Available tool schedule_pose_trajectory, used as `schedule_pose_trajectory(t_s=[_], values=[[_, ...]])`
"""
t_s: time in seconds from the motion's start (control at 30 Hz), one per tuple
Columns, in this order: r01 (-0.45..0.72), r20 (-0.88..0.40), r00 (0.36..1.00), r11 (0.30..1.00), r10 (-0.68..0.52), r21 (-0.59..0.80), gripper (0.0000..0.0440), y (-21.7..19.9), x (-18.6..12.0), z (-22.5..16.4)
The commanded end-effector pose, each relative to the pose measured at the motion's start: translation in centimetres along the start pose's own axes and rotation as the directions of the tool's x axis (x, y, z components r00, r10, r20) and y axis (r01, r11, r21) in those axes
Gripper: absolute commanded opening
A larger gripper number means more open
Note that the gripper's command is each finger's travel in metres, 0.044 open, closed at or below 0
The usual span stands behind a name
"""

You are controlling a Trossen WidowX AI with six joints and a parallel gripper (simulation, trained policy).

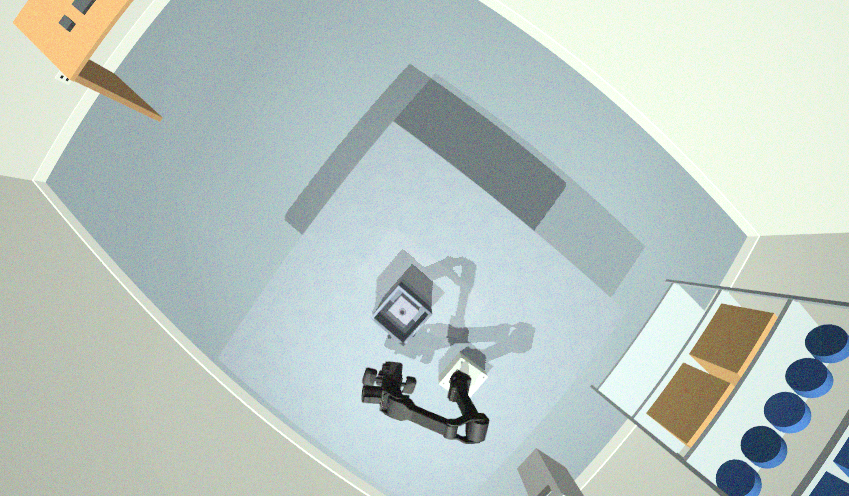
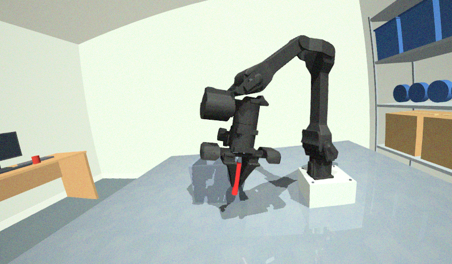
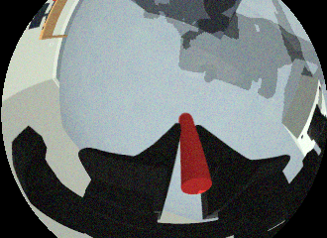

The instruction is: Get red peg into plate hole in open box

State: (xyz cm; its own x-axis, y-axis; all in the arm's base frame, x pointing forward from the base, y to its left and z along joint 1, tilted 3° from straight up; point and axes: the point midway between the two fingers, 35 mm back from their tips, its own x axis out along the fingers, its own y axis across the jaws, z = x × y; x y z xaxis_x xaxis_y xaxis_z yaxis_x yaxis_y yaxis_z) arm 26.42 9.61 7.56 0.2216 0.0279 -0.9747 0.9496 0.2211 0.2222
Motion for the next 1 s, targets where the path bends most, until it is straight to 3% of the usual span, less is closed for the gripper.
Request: schedule_pose_trajectory(t_s=[0.0, 0.4, 0.97], values=[[-0.020, 0.018, 1.000, 1.000, 0.020, -0.003, 0.0000, 0.8, -1.4, 1.2], [-0.021, 0.075, 0.997, 1.000, 0.021, 0.006, 0.0000, 2.0, -4.5, 5.8], [0.026, 0.128, 0.991, 0.999, -0.031, 0.041, 0.0000, 1.7, -5.1, 11.7]])
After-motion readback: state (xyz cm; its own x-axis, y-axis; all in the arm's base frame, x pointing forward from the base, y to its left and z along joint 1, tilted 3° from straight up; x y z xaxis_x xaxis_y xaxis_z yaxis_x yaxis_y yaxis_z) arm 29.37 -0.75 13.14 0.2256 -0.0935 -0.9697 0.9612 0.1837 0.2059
